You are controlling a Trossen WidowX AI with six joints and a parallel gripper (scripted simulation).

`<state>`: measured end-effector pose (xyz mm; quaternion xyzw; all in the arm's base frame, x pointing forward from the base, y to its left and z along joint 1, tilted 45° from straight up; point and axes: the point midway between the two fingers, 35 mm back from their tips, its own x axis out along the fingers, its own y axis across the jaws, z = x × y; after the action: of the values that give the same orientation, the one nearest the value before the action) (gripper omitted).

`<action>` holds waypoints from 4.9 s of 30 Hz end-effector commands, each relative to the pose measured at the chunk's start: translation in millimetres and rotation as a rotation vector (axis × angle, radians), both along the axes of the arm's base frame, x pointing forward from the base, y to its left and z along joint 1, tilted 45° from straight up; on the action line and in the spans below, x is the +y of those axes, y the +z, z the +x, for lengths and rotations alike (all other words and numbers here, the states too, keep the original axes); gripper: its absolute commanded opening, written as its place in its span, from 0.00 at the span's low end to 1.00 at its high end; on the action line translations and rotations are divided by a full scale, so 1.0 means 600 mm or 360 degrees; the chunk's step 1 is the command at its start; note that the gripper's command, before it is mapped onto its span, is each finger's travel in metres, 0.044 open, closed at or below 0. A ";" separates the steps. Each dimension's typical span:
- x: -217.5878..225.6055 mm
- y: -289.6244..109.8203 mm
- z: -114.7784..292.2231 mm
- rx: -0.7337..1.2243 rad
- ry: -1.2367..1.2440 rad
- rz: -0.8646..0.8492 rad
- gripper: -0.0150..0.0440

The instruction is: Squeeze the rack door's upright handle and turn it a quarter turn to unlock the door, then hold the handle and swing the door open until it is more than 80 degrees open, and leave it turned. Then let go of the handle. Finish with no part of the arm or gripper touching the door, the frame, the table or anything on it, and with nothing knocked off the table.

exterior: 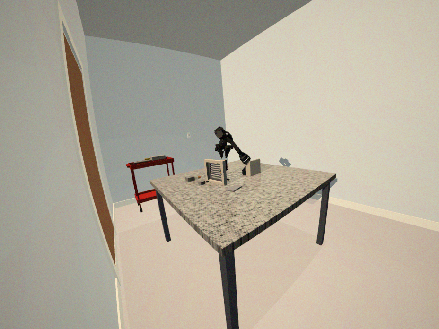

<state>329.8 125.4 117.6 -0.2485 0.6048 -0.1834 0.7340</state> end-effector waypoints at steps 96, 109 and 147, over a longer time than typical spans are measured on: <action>-0.065 -0.081 0.000 0.1222 0.1044 -0.0396 0.27; -0.065 -0.081 0.000 0.1843 0.1854 -0.0474 0.27; -0.065 -0.081 0.000 0.1886 0.1914 -0.0480 0.73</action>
<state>329.5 86.9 68.7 -0.6904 0.5990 0.3630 0.1810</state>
